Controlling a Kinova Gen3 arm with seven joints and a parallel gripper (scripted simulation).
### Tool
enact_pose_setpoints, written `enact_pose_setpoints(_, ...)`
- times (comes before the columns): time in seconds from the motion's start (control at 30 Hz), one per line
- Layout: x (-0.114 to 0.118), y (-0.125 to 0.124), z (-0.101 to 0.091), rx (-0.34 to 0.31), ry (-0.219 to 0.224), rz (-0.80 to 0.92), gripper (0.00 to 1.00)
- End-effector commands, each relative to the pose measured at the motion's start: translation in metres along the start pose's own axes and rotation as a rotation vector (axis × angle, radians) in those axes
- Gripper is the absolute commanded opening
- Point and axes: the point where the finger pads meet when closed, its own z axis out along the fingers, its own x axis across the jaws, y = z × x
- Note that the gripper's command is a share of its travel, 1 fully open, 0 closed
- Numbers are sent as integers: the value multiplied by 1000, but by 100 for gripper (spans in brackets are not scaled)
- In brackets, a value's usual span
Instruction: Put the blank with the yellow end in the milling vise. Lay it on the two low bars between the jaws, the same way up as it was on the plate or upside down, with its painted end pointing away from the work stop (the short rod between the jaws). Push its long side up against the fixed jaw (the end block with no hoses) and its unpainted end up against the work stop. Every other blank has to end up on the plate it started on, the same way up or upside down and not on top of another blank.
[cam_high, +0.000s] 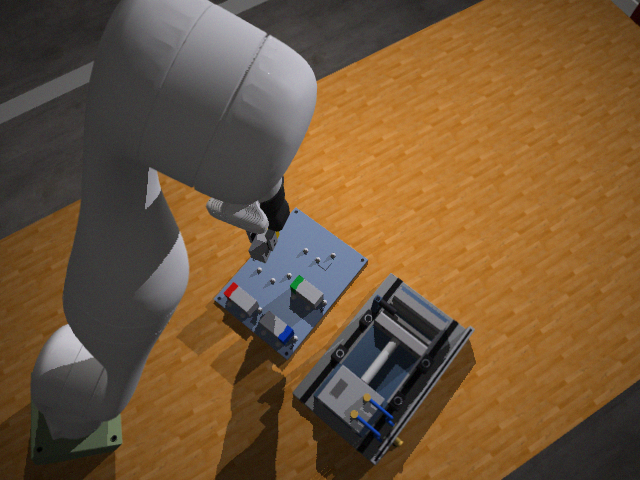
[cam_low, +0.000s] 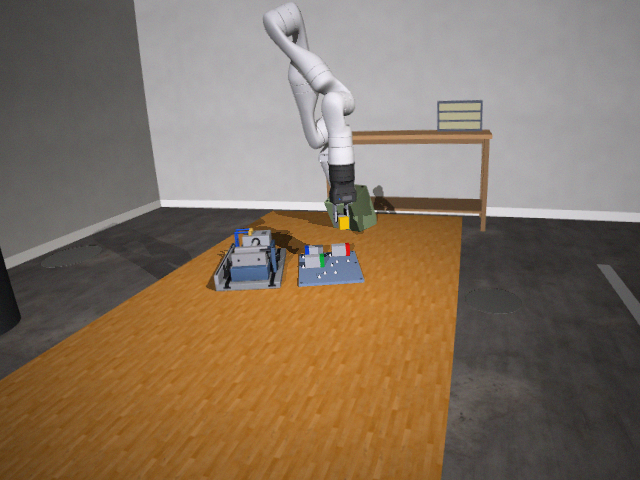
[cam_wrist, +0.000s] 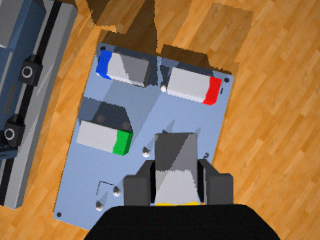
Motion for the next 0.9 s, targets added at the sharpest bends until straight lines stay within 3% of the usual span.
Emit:
enact_pose_setpoints(0.0,0,0,0,-2,0,25,0)
enact_pose_setpoints(0.87,0,1,-1,-1,1,391,0)
